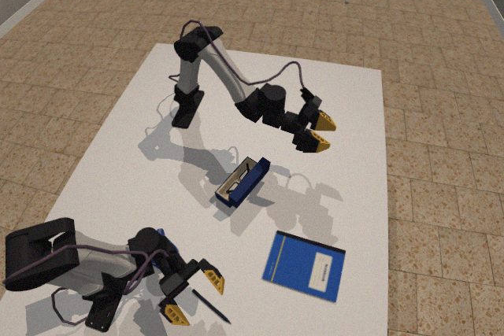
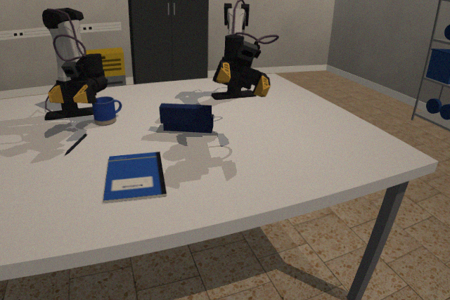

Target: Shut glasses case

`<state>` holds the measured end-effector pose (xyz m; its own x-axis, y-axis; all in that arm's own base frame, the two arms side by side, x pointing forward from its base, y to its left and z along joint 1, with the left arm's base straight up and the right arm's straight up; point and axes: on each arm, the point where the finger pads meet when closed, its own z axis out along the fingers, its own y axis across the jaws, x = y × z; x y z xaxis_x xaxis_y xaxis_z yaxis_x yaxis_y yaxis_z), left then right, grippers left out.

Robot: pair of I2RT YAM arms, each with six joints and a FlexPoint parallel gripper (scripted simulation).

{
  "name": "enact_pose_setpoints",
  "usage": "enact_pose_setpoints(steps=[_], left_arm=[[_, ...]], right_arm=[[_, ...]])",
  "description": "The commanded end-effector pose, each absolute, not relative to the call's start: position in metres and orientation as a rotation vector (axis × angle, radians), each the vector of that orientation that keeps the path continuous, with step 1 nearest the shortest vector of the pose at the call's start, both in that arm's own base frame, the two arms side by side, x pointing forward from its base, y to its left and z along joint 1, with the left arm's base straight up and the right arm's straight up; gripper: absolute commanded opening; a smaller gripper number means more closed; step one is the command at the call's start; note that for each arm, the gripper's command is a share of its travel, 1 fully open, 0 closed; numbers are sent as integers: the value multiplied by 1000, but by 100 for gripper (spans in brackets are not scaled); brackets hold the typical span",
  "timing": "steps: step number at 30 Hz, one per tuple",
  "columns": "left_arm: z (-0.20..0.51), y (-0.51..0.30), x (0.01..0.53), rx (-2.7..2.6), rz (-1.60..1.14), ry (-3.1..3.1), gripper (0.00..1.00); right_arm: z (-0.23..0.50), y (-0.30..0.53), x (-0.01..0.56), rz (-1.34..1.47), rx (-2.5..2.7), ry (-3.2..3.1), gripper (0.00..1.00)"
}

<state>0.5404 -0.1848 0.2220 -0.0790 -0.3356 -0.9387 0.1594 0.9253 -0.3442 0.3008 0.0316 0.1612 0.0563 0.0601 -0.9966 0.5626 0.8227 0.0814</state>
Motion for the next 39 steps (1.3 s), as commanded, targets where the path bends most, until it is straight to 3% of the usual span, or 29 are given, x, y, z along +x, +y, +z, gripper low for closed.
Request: enact_pose_setpoints(steps=[1,20,27,39], left_arm=[[231,-185,540,-141,-417,1580,100],[230,-187,538,-116,-413,1602,100],[198,-198,498,60,-375,1836,100],[208,-214,412,364,-347,2082,100]], right_arm=[[164,32,302,-400,532,1475,100],[161,35,303,-398,511,1492,100],[138,65,294,-350,292,1640,100],[136,165,258,28,-198,1806,100]])
